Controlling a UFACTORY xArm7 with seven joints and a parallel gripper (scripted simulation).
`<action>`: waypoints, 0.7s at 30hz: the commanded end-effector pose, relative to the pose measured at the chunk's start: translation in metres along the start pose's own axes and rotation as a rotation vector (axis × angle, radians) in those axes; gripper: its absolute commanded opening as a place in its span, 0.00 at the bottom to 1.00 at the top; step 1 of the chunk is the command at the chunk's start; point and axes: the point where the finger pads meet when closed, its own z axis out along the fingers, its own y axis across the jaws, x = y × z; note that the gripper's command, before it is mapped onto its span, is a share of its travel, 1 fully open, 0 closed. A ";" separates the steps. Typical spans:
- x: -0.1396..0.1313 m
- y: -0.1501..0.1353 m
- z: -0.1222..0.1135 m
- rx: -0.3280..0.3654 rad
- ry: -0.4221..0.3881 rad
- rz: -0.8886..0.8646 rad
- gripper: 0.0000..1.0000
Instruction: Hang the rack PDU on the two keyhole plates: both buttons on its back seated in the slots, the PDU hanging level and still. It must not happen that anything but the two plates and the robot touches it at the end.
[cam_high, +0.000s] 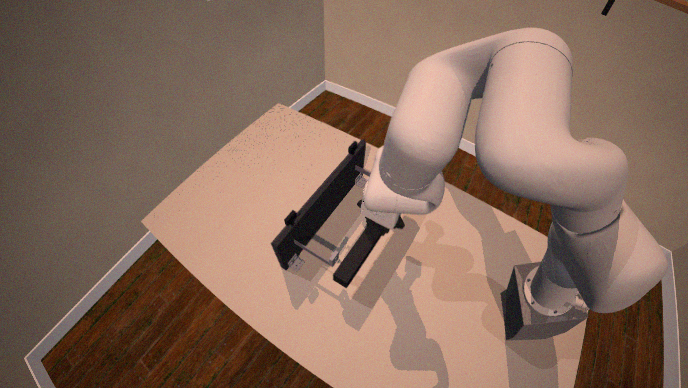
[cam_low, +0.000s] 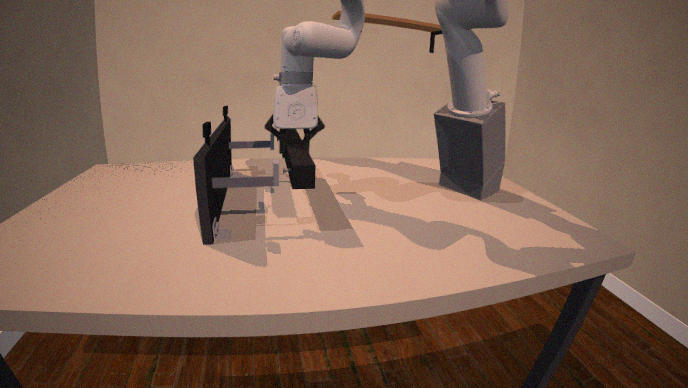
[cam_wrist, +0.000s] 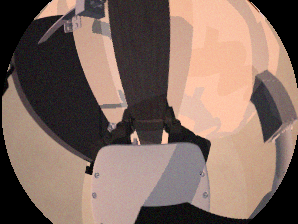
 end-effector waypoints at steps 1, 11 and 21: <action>0.000 -0.001 -0.001 0.003 0.000 0.001 0.00; 0.000 -0.004 -0.001 0.004 0.000 0.001 0.00; 0.001 -0.010 -0.001 0.005 0.000 0.001 0.00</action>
